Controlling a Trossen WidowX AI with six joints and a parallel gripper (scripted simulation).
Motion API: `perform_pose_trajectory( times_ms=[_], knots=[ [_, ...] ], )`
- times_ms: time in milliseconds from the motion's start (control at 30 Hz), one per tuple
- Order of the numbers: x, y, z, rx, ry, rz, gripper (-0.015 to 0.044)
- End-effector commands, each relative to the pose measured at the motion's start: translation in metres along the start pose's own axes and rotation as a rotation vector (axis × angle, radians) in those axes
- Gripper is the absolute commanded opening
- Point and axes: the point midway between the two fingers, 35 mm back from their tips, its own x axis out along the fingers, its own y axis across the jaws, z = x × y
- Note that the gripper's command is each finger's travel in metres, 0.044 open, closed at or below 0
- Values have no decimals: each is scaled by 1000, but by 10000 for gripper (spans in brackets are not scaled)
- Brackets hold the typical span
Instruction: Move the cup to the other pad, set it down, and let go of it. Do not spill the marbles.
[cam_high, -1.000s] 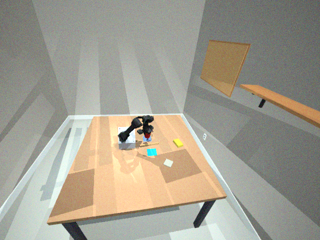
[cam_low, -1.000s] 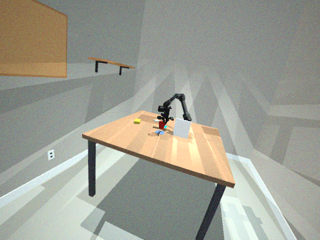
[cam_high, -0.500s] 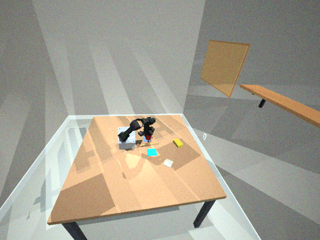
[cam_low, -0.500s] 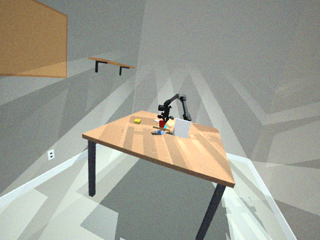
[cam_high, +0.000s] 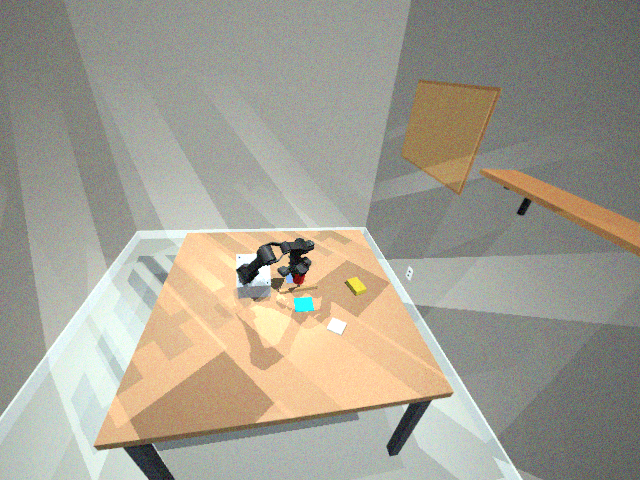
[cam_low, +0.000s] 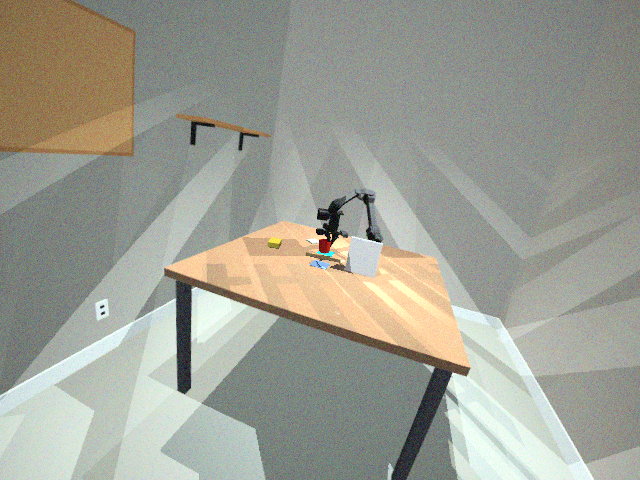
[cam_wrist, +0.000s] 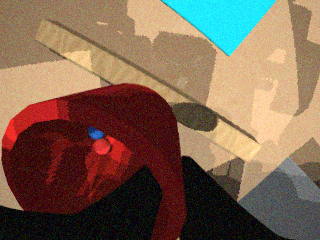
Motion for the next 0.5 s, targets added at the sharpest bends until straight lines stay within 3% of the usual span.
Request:
perform_pose_trajectory(
  times_ms=[0,467],
  knots=[
    [0,-6,13,-2,-3,-1,0],
    [-1,-19,45,-2,-5,-2,0]
  ],
)
